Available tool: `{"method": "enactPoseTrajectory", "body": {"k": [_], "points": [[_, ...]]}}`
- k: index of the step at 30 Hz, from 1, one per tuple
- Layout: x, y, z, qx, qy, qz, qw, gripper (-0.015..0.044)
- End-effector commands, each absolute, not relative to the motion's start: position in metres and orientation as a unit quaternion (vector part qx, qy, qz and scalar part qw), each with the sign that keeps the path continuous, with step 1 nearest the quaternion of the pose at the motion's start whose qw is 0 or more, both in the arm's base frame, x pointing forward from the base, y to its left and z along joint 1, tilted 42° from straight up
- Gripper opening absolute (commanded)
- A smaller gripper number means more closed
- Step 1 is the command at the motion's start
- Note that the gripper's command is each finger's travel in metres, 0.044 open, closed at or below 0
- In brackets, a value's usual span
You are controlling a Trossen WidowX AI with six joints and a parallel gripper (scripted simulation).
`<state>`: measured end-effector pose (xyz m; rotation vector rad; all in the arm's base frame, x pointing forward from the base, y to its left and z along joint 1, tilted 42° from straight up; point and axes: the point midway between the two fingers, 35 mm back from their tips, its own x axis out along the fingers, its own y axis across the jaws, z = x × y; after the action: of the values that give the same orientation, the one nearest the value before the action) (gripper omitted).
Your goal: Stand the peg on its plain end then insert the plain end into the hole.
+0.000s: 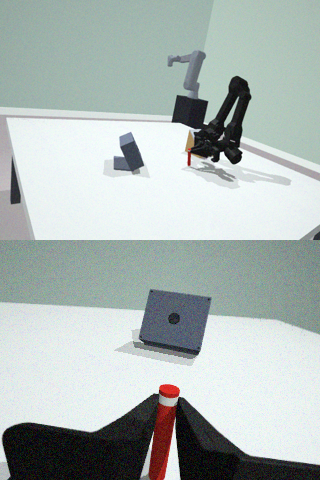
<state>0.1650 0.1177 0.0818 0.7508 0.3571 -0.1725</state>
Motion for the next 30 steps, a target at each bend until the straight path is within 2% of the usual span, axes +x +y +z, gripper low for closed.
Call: {"method": "enactPoseTrajectory", "body": {"k": [1, 30], "points": [[0.1637, 0.1194, 0.0839, 0.366, 0.177, -0.081, 0.91, 0.005], [0.1585, 0.1206, 0.0769, 0.355, 0.173, -0.081, 0.915, 0.005]]}}
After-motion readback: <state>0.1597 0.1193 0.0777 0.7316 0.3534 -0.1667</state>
